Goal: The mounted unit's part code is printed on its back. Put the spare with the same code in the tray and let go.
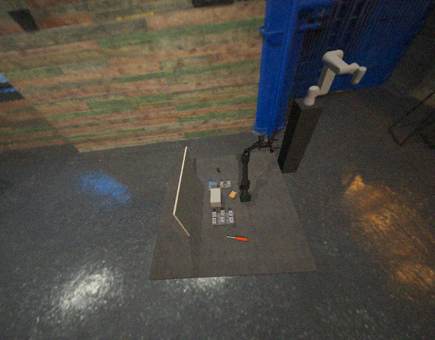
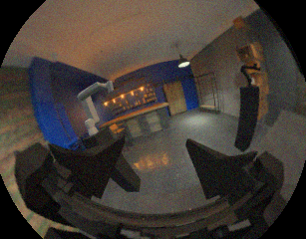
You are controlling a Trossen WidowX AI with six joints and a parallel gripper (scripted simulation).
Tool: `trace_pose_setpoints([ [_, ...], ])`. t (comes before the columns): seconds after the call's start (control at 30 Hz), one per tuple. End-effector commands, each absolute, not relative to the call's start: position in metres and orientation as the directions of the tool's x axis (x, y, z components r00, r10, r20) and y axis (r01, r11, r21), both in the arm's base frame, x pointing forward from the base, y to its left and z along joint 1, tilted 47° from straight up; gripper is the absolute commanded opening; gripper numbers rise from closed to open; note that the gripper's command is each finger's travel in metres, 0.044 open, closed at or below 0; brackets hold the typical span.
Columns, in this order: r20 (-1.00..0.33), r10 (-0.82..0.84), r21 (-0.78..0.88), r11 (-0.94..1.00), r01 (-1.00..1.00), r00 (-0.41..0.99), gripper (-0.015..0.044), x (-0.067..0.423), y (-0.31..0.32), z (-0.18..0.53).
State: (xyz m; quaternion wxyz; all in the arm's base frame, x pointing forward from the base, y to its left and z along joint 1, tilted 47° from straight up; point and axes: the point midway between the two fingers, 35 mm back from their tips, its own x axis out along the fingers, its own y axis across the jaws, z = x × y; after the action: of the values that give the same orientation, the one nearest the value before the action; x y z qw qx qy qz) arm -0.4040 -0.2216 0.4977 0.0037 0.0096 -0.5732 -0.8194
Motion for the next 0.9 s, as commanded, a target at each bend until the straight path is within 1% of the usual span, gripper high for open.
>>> trace_pose_setpoints([
  [0.0, -0.031, -0.163, 0.921, -0.388, 0.035, -0.986, 0.0440, -0.369, -0.270, 0.493],
  [0.23, -0.055, -0.390, 0.889, -0.437, 0.132, -0.919, 0.0440, -0.299, -0.337, 0.488],
  [0.43, -0.078, -0.575, 0.857, -0.456, 0.240, -0.814, 0.0440, -0.227, -0.382, 0.483],
  [0.67, -0.104, -0.759, 0.816, -0.435, 0.382, -0.642, 0.0440, -0.133, -0.416, 0.477],
  [0.87, -0.128, -0.879, 0.776, -0.377, 0.506, -0.459, 0.0440, -0.049, -0.427, 0.471],
])
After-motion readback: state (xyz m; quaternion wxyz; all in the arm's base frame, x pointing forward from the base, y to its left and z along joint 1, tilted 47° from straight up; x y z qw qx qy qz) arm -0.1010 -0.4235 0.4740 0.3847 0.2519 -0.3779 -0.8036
